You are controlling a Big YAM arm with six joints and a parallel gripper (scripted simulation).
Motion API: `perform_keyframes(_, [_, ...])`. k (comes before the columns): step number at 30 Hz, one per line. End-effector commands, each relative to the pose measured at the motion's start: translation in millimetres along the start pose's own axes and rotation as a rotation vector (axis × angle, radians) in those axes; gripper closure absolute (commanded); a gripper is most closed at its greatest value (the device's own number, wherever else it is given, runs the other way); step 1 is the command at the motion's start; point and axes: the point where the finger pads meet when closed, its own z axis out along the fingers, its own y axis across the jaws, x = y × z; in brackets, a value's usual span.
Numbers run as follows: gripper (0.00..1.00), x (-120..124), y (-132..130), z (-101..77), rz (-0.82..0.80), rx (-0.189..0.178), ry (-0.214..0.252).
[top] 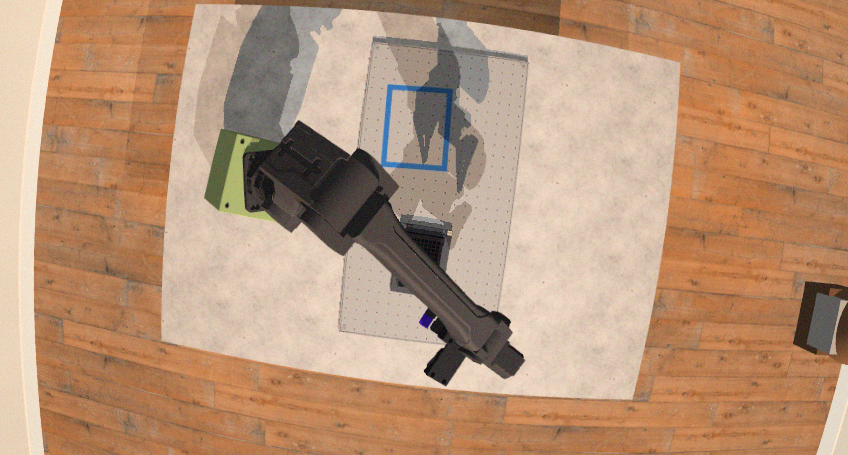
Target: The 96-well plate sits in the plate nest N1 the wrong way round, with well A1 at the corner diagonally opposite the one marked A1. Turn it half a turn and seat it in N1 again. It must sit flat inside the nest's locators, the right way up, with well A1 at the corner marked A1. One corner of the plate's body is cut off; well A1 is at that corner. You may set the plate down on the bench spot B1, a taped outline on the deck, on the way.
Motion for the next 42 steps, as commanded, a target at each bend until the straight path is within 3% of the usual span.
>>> perform_keyframes(1, [0.00,10,6,-7.1,-0.077,-0.070,0.014])
perform_keyframes(8, [0.00,13,-8,11.0,-0.171,-0.094,0.050])
perform_keyframes(10, [0.00,25,-14,18.5,-0.208,-0.099,0.070])
perform_keyframes(13, [0.00,30,-23,29.3,-0.207,-0.097,0.064])
perform_keyframes(16, [0.00,37,-32,39.1,-0.288,-0.118,0.103])
perform_keyframes(19, [0.00,42,-42,49.1,-0.288,-0.116,0.098])
perform_keyframes(21, [0.00,48,-49,55.0,-0.348,-0.134,0.128])
perform_keyframes(25, [0.00,42,-56,60.7,-0.379,-0.148,0.134])
perform_keyframes(28, [0.00,58,-68,69.1,-0.450,-0.163,0.168])
perform_keyframes(36, [0.00,69,-91,86.6,-0.426,-0.158,0.166])
perform_keyframes(37, [0.00,68,-71,76.5,-0.427,-0.195,0.156])
perform_keyframes(40, [0.00,62,-71,76.6,-0.415,-0.195,0.147])
perform_keyframes(42, [0.00,62,-85,83.7,-0.420,-0.170,0.152])
